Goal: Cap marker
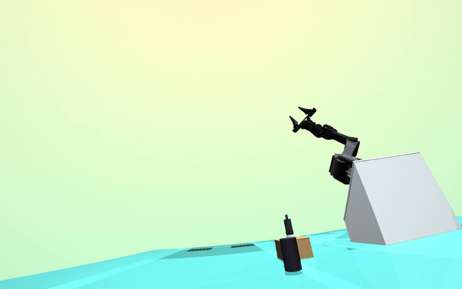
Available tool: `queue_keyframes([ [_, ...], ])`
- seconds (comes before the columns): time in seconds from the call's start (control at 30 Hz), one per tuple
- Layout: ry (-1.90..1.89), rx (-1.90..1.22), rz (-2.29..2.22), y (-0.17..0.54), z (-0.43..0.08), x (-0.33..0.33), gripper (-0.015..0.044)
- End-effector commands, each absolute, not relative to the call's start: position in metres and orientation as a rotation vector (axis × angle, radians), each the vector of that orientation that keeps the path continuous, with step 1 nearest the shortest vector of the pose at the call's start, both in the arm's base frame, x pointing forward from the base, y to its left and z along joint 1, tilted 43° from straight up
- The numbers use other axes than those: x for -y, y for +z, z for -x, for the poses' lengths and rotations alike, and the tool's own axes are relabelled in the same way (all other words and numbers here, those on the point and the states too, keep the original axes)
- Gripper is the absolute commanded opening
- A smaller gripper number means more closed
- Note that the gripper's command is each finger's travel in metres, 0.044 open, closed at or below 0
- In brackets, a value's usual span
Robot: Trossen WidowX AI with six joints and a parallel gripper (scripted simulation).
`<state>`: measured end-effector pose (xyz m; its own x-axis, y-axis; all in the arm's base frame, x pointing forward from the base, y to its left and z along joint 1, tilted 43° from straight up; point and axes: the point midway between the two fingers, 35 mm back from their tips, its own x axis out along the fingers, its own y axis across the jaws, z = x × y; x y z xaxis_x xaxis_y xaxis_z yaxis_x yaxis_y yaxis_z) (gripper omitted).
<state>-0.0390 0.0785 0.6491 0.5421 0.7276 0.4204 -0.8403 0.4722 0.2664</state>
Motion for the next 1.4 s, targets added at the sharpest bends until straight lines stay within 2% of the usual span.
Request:
queue_keyframes([
  [0.0,0.972,0.261,-0.476,0.649,0.038,-0.079,0.0374],
  [0.17,0.919,0.177,-0.521,0.646,-0.010,-0.085,0.0250],
  [0.53,0.724,-0.135,-0.581,0.593,-0.169,-0.119,0.0250],
  [0.87,0.509,-0.441,-0.537,0.493,-0.289,-0.157,0.0250],
  [1.13,0.345,-0.693,-0.404,0.382,-0.355,-0.191,0.0250],
  [1.37,0.207,-0.912,-0.215,0.268,-0.382,-0.214,0.0250],
])
